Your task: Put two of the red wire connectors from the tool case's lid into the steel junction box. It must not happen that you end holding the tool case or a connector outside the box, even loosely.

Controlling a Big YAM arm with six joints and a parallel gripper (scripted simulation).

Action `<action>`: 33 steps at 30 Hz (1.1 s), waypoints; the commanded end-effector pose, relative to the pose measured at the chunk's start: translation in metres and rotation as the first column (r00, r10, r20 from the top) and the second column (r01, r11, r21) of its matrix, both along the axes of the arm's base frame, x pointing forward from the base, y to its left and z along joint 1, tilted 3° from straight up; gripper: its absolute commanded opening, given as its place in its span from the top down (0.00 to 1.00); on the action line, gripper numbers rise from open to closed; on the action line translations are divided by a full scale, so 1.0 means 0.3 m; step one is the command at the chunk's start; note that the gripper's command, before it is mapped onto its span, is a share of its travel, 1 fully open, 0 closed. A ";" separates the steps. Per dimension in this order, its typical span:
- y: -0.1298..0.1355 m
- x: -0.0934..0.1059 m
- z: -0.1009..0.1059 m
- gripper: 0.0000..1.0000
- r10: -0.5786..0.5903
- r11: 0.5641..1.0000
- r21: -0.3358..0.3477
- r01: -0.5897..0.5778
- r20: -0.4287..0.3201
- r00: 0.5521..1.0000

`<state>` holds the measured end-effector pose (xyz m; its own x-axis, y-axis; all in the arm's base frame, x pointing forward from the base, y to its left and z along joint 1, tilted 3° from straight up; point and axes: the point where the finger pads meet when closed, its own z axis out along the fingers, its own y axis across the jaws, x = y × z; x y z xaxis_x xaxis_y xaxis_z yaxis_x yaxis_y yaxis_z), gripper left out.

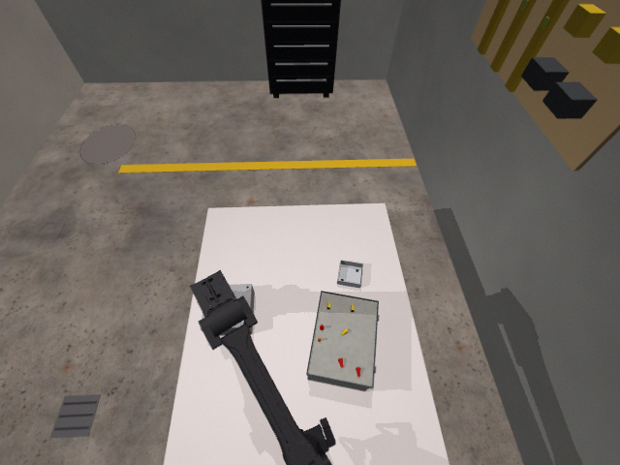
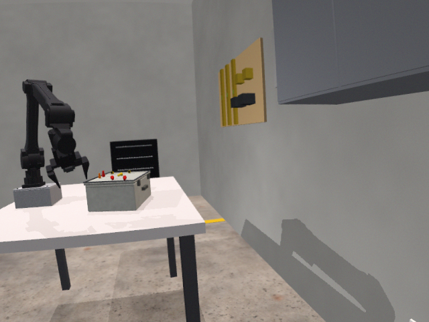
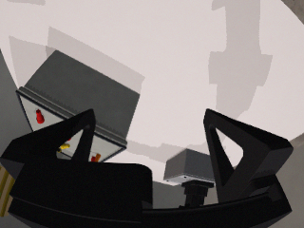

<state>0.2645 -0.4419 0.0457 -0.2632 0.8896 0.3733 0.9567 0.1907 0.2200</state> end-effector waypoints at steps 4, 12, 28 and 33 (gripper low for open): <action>-0.008 0.004 0.017 0.00 0.000 1.000 -0.011 0.000 0.005 1.000; -0.008 0.004 0.017 0.00 0.000 1.000 -0.011 0.000 0.005 1.000; 0.014 0.135 0.095 0.00 0.103 0.983 -0.155 -0.094 0.054 0.993; 0.039 0.207 0.131 0.00 0.162 0.963 -0.229 -0.141 0.076 0.984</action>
<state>0.3051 -0.4299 0.0694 -0.3698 0.9036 0.2162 0.9183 0.3200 0.2333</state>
